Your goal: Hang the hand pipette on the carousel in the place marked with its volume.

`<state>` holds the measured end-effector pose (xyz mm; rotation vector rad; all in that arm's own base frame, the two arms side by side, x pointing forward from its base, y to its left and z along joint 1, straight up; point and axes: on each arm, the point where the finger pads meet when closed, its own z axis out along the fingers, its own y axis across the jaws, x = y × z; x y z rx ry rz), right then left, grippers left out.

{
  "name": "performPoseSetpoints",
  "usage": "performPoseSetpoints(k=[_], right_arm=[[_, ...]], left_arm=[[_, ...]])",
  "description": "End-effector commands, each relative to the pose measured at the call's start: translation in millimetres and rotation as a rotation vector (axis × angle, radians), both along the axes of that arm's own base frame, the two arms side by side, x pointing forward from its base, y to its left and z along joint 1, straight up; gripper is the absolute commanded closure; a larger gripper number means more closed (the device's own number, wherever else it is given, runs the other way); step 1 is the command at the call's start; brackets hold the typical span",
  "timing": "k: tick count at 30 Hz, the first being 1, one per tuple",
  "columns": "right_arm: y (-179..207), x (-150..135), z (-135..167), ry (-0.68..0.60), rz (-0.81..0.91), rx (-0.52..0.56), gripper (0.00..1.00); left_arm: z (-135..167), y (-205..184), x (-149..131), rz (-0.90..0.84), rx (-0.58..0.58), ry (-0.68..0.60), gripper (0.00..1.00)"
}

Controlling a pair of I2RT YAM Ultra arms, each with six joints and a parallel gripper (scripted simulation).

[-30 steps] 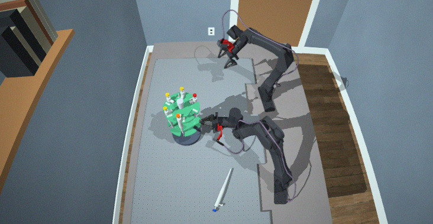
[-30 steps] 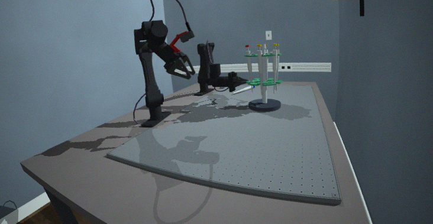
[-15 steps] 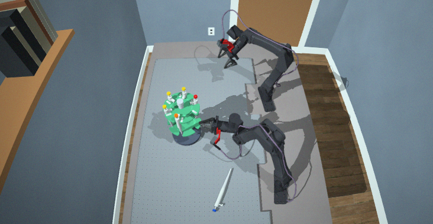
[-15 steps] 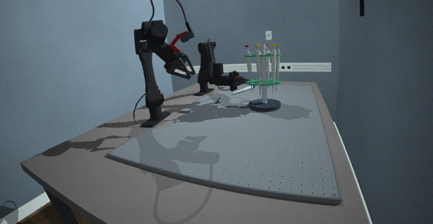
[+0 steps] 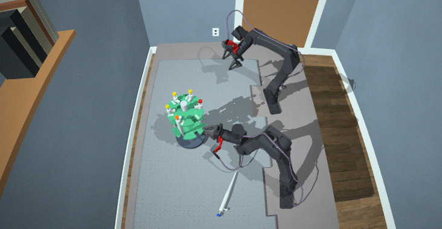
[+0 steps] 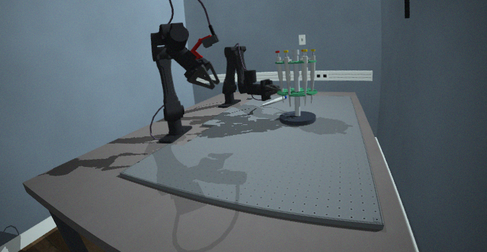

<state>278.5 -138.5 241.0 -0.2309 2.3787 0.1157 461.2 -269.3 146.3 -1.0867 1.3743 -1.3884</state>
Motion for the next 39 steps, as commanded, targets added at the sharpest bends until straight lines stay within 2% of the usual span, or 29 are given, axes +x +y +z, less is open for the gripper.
performPoseSetpoints(k=[1, 3, 6, 8, 11, 14, 15, 20, 39], right_arm=[[-4, 5, 12, -0.042, 0.005, -0.018, 0.00], [-4, 5, 12, -0.042, 0.005, -0.018, 0.00], [-4, 5, 12, -0.042, 0.005, -0.018, 0.00], [-4, 5, 12, -0.042, 0.005, -0.018, 0.00], [-4, 5, 12, -0.042, 0.005, -0.018, 0.00], [-4, 5, 12, -0.042, 0.005, -0.018, 0.00], [-4, 5, 12, -0.042, 0.005, -0.018, 0.00], [-4, 5, 12, -0.042, 0.005, -0.018, 0.00], [-4, 5, 12, -0.042, 0.005, -0.018, 0.00]], left_arm=[[8, 6, 4, -0.073, 0.000, -0.008, 1.00], [15, 6, 9, -0.081, -0.006, -0.017, 1.00], [4, 12, 5, -0.081, 0.008, 0.005, 1.00], [14, 10, 12, -0.081, -0.007, -0.019, 1.00], [6, 8, 8, -0.083, -0.002, -0.008, 1.00], [3, 18, 6, -0.160, 0.009, 0.005, 1.00], [14, 16, 11, -0.160, -0.004, -0.020, 1.00], [5, 20, 11, -0.160, 0.005, -0.003, 1.00], [5, 21, 11, -0.157, 0.005, -0.003, 1.00]])
